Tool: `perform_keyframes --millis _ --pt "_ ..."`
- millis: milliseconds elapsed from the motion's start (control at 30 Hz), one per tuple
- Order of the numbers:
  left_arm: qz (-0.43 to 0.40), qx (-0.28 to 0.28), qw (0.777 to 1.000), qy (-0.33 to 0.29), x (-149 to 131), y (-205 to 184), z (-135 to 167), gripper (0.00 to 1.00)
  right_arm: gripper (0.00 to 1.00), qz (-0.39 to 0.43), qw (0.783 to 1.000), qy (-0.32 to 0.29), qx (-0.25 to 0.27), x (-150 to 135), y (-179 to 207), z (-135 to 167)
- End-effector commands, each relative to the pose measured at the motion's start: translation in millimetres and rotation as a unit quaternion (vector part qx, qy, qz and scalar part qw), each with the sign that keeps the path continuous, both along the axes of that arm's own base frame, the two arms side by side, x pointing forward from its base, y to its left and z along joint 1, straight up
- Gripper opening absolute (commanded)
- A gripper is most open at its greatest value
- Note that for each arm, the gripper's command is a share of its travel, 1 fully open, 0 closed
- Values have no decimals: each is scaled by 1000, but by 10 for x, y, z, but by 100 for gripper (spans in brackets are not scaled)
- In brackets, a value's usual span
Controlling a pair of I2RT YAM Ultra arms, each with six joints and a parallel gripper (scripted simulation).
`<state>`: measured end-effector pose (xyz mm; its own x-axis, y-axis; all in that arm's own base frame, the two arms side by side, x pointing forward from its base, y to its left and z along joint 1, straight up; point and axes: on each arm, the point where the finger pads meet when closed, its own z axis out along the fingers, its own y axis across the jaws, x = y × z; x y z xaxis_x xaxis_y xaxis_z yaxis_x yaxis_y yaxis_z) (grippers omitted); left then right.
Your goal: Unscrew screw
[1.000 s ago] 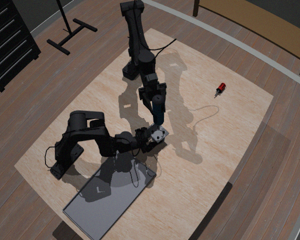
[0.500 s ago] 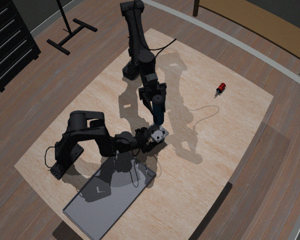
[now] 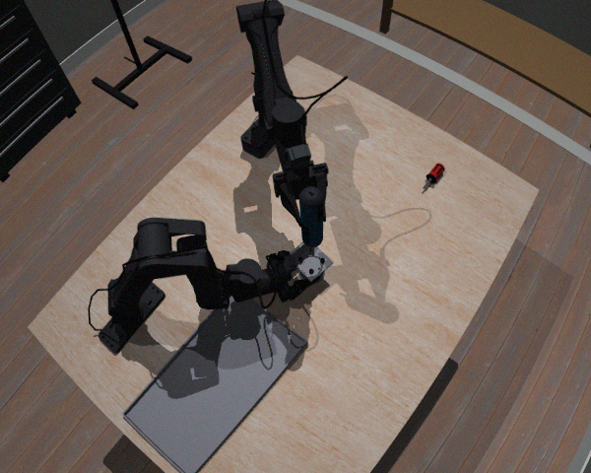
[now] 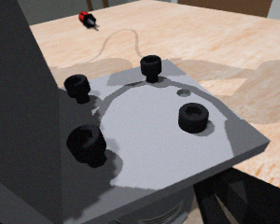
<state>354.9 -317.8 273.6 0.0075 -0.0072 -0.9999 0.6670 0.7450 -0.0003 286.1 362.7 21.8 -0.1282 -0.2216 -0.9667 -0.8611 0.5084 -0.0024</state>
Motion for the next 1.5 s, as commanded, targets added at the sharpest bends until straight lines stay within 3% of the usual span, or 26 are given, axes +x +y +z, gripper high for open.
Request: perform_keyframes --millis 0,1467 --pt "-13 -48 998 -50 -87 -45 519 42 59 -2 1000 1 1 11 15 18" --pt "-3 -43 998 -45 -41 19 463 42 59 -2 1000 1 1 11 15 18"
